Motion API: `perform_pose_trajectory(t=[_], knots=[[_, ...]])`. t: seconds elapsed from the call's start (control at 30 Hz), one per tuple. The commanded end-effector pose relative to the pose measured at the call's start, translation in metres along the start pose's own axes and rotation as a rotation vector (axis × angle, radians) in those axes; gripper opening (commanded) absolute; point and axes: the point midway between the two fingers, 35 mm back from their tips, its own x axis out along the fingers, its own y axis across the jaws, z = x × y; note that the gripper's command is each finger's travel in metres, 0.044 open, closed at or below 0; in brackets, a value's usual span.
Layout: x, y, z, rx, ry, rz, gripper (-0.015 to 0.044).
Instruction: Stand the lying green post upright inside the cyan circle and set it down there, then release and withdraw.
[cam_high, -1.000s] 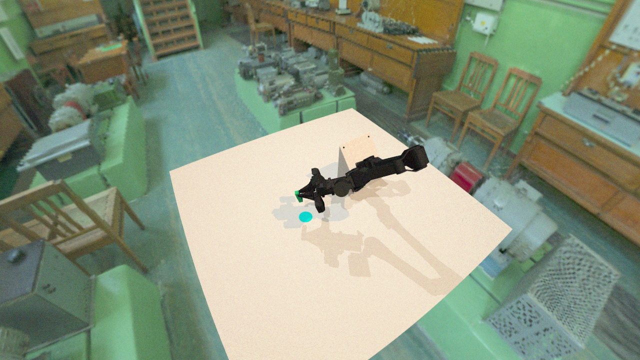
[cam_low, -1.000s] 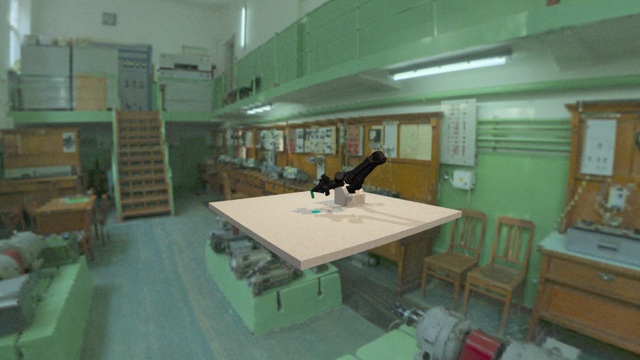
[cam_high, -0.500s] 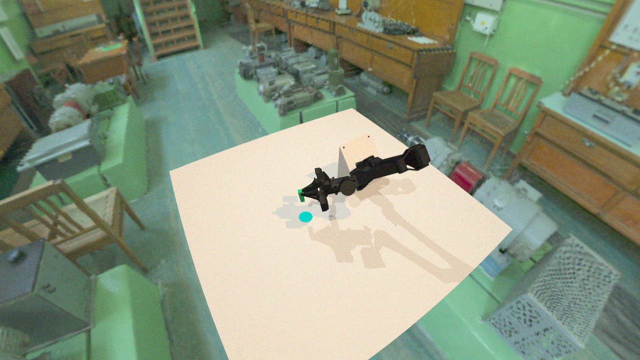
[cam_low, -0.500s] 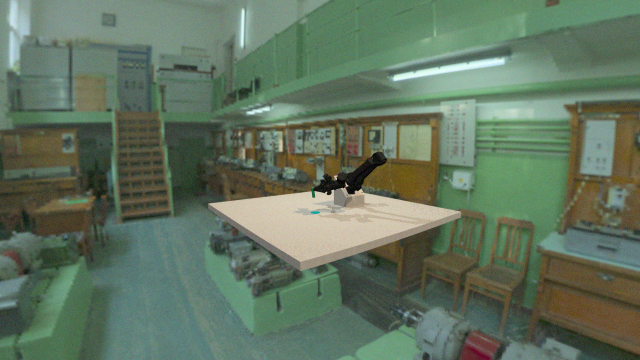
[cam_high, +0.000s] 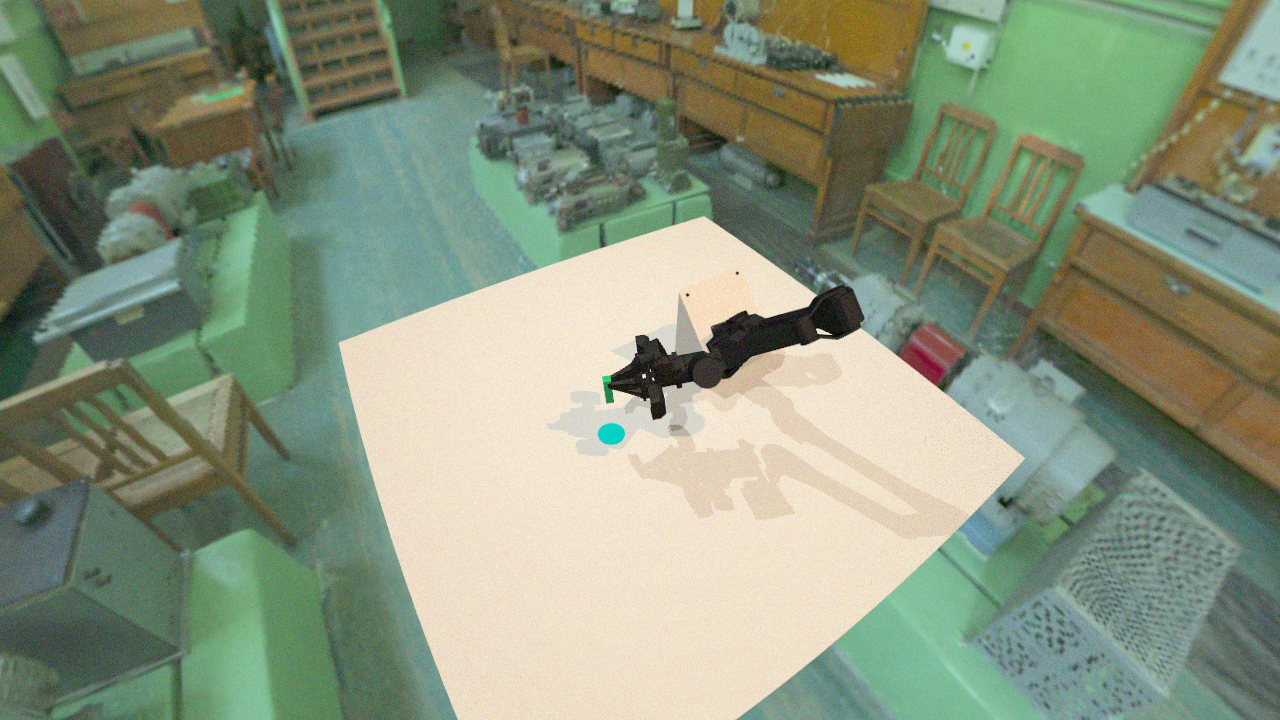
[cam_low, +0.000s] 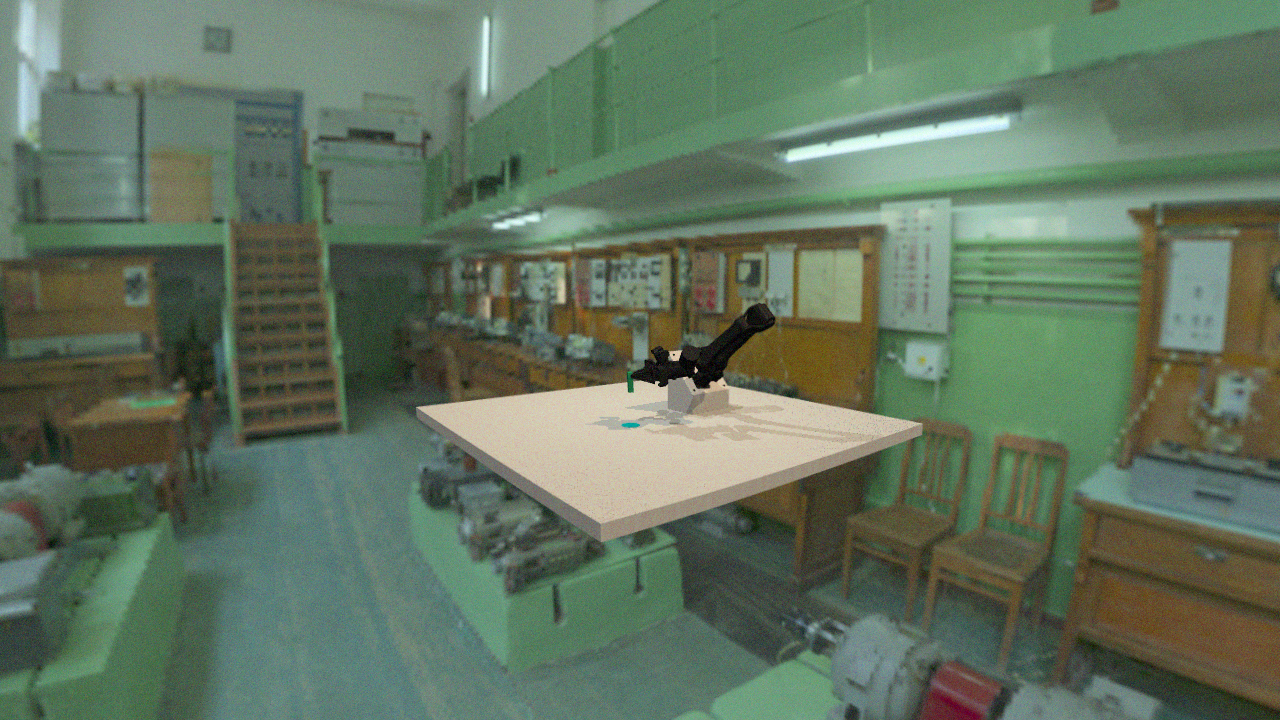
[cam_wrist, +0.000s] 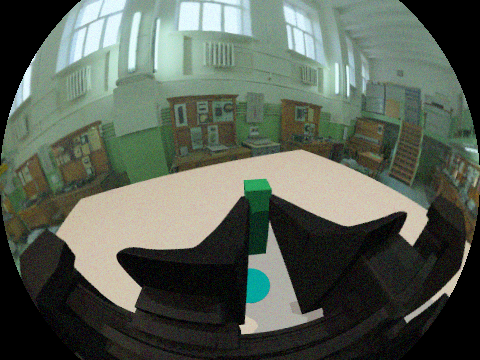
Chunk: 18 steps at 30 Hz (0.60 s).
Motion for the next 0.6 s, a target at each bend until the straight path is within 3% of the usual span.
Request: perform_pose_trajectory(t=[0.0,0.57], knots=[[-0.0019,0.0013,0.0024,0.013,-0.015,0.008,0.0023],[-0.0002,0.0021,-0.0041,0.015,-0.008,0.007,0.0023]])
